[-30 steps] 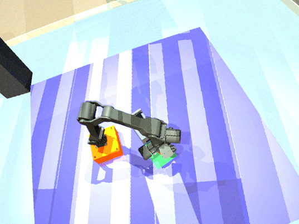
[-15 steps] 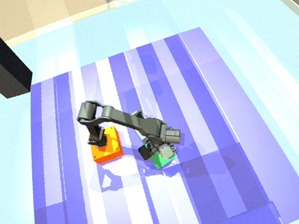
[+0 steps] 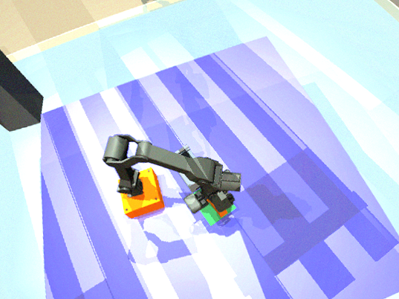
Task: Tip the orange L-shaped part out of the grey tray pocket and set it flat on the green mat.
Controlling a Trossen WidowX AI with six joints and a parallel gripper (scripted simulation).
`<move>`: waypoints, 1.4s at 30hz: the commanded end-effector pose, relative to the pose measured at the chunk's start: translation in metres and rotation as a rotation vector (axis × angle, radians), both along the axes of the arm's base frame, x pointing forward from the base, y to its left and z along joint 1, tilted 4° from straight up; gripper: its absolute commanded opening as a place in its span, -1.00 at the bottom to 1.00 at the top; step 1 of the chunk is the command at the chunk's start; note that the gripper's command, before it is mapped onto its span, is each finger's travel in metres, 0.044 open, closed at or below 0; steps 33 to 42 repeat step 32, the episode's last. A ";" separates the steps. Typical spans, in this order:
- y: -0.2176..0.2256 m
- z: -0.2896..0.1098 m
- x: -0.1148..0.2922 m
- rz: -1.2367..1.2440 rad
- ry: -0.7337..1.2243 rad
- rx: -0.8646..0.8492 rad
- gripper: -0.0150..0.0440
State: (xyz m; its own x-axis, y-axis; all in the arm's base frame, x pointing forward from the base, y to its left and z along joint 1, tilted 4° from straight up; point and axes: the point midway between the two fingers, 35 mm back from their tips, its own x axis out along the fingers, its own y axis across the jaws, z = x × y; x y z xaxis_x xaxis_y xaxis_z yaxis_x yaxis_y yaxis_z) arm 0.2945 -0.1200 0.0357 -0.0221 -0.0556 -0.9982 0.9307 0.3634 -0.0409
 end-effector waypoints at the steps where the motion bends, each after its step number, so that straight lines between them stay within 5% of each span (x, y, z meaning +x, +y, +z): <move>1: 0.000 0.021 0.004 0.001 -0.006 -0.004 0.67; 3: 0.001 0.044 0.005 0.003 -0.005 -0.005 0.84; 7: 0.004 0.085 0.002 0.005 -0.004 -0.006 0.86; 42: 0.003 0.082 0.004 0.009 -0.020 -0.008 0.86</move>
